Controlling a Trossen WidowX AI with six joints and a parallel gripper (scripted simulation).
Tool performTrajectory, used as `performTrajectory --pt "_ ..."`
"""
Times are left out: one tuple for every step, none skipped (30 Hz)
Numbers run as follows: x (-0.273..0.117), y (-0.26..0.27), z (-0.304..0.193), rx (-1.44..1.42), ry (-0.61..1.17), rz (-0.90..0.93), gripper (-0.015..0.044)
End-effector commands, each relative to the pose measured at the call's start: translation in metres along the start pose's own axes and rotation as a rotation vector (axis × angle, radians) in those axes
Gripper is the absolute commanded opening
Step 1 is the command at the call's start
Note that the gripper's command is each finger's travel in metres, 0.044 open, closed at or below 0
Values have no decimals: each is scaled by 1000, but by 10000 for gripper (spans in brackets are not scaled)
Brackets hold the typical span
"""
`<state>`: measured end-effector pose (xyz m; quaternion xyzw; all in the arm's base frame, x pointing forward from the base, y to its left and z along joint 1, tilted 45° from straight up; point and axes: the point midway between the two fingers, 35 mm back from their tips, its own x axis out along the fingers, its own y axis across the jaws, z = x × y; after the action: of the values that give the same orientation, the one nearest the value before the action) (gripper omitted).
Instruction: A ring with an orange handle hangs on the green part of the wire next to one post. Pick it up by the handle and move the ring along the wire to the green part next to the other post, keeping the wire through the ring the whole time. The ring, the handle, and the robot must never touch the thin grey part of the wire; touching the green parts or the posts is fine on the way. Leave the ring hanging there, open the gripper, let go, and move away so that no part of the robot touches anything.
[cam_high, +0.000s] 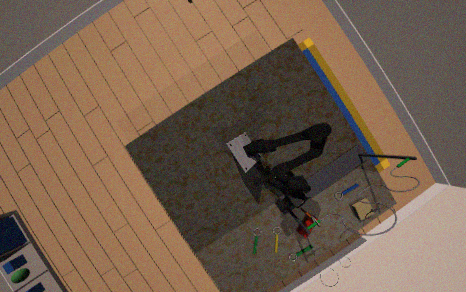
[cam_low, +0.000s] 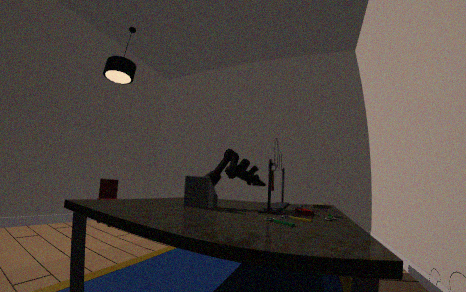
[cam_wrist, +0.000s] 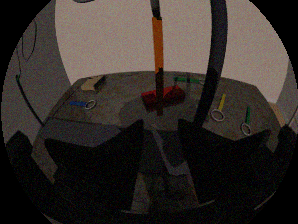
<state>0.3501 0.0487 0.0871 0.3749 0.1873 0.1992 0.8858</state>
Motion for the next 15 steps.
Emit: performTrajectory --pt "-17 1 -2 -2 3 1 160" --pt "-21 1 -2 -1 3 1 160" --pt "-24 1 -3 -1 3 0 160" --pt "-26 1 -3 -1 2 0 160" --pt "-27 1 -3 0 2 0 160" --pt "-27 1 -3 0 2 0 160" --pt "-27 1 -3 0 2 0 160" --pt "-27 1 -3 0 2 0 160" --pt "-27 1 -3 0 2 0 160" --pt "-27 1 -3 0 2 0 160" --pt "-27 1 -3 0 2 0 160" --pt "-27 1 -3 0 2 0 160" --pt "-27 1 -3 0 2 0 160" --pt "-27 1 -3 0 2 0 160" --pt "-27 1 -3 0 2 0 160"
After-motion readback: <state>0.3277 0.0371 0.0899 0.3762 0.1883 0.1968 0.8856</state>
